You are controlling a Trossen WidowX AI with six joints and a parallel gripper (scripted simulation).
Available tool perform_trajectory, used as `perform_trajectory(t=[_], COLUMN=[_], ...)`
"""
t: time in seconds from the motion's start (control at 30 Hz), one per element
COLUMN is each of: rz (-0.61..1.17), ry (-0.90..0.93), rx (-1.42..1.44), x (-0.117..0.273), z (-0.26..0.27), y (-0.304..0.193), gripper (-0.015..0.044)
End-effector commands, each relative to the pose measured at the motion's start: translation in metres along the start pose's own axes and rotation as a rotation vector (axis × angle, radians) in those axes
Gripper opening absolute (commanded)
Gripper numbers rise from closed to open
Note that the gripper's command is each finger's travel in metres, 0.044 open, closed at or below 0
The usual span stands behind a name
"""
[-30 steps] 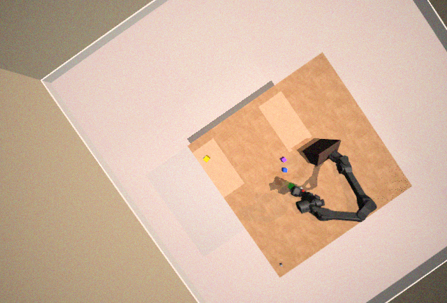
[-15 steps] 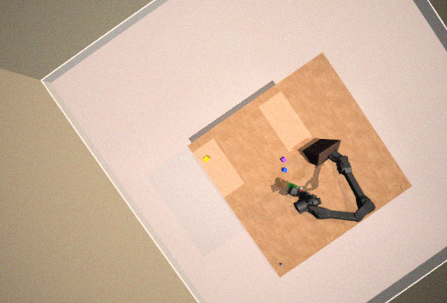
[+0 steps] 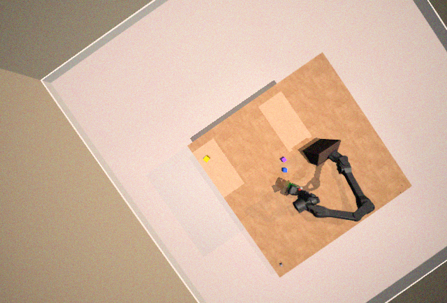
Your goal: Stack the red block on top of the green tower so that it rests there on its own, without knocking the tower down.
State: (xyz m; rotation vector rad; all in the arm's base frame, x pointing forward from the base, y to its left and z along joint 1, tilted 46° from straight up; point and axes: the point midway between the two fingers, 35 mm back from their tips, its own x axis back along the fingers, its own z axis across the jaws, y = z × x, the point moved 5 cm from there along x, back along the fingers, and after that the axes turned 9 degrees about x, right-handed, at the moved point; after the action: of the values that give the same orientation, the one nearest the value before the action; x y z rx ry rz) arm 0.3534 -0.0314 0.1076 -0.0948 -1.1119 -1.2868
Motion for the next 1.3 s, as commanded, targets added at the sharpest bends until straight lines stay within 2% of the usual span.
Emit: perform_trajectory(t=[0.0,0.57,1.1,1.13,1.27], rz=[-0.003,-0.002,0.0,0.0,0.0], ry=[0.003,0.003,0.001,0.001,0.001], rx=[-0.004,-0.004,-0.001,-0.001,-0.001], x=[-0.0008,0.0008,-0.0008,-0.0008,-0.0008], z=[0.0004,0.0002,0.0001,0.0001,0.0001], y=[-0.0002,-0.0001,-0.0005,-0.0005,-0.0005], gripper=[0.0,0.0,0.042,0.044,0.044])
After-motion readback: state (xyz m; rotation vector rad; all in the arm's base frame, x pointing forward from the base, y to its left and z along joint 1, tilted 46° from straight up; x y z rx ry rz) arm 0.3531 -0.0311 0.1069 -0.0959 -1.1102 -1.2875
